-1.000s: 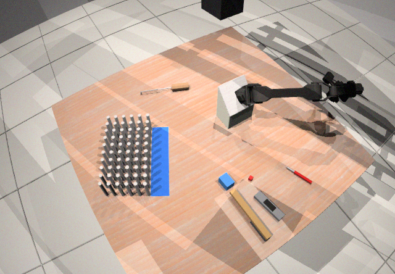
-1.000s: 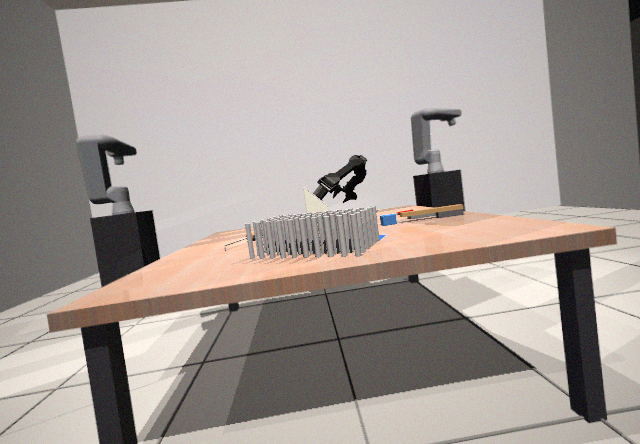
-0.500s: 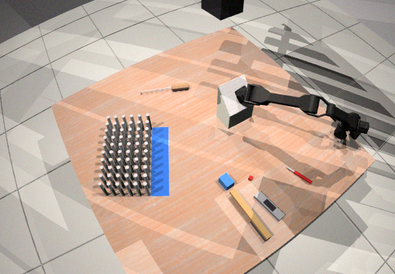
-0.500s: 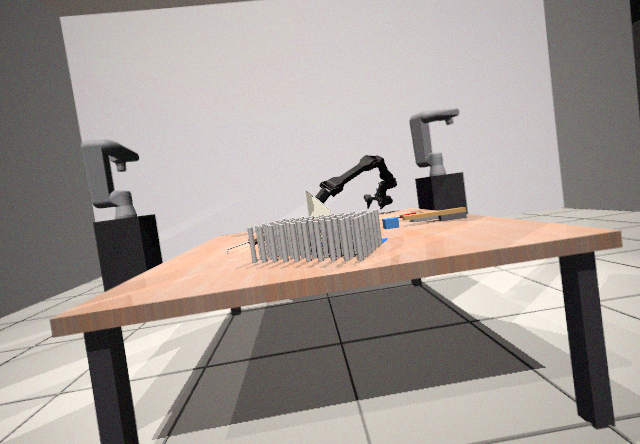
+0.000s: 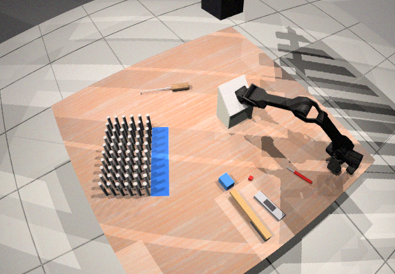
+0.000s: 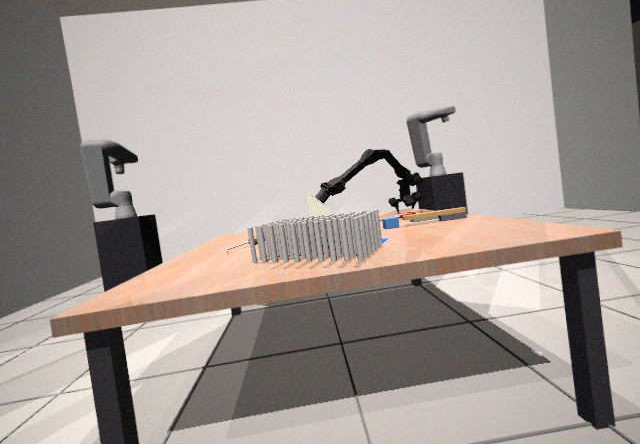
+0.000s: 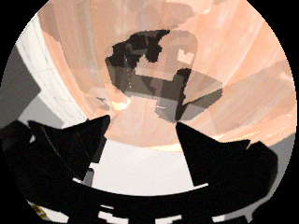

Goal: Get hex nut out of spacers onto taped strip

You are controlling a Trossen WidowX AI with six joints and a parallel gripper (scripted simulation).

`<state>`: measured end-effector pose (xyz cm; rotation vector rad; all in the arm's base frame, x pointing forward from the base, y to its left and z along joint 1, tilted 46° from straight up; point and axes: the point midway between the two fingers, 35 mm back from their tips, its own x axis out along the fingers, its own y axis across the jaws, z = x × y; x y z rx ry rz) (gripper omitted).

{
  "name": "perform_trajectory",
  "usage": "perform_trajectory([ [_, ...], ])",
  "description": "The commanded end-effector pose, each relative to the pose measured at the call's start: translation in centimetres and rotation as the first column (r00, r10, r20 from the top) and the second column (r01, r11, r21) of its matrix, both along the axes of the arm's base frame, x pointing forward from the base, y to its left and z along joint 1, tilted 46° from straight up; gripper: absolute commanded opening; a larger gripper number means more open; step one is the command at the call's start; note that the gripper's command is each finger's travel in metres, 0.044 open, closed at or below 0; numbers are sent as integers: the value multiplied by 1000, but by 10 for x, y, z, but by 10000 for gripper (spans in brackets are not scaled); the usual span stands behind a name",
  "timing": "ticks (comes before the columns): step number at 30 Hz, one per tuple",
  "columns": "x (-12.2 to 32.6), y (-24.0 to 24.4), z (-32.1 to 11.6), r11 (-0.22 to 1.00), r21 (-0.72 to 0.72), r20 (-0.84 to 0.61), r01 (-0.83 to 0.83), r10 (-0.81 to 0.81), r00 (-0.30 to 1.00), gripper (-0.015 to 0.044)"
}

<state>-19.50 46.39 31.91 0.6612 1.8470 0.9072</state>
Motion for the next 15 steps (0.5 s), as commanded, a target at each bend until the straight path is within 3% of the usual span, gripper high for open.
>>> perform_trajectory([
  [1,58,8,22,993,92,8,77,-79,997,440],
  [15,236,1,73,866,414,125,282,-361,924,440],
])
